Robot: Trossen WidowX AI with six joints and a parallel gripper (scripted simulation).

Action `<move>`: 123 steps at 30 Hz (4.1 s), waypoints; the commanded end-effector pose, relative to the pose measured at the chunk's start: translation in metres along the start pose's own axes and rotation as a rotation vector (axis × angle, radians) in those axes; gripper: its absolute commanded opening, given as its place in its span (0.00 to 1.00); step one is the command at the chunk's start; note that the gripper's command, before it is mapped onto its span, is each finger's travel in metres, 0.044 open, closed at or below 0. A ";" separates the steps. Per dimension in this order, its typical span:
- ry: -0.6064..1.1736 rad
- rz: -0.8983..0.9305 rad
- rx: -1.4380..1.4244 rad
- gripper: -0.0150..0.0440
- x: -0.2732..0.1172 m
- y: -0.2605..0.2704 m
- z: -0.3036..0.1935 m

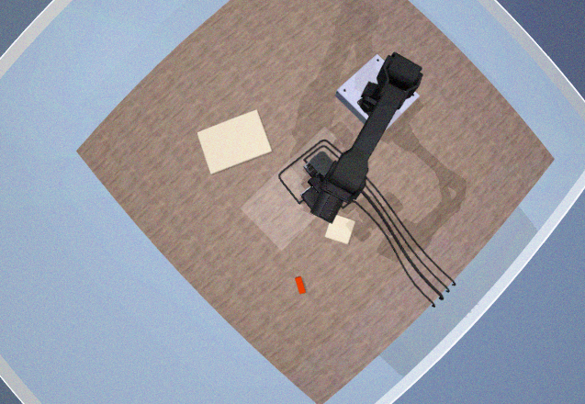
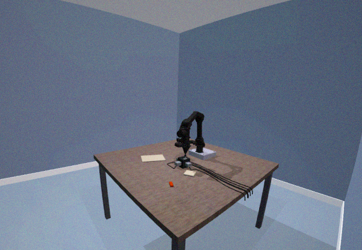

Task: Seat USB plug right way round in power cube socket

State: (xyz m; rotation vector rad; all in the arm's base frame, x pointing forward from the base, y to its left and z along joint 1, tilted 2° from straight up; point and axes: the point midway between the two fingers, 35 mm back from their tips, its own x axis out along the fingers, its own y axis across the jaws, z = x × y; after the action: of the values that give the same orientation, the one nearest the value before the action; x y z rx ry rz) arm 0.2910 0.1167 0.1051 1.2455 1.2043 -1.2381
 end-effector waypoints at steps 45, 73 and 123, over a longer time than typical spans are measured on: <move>-0.002 -0.004 -0.005 0.25 0.007 0.000 0.000; -0.002 -0.004 -0.005 0.25 0.011 0.000 0.000; -0.002 -0.004 -0.005 0.25 0.017 0.000 0.000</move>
State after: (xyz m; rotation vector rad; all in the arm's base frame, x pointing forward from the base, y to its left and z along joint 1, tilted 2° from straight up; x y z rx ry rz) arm 0.2909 0.1167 0.0904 1.2452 1.2045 -1.2379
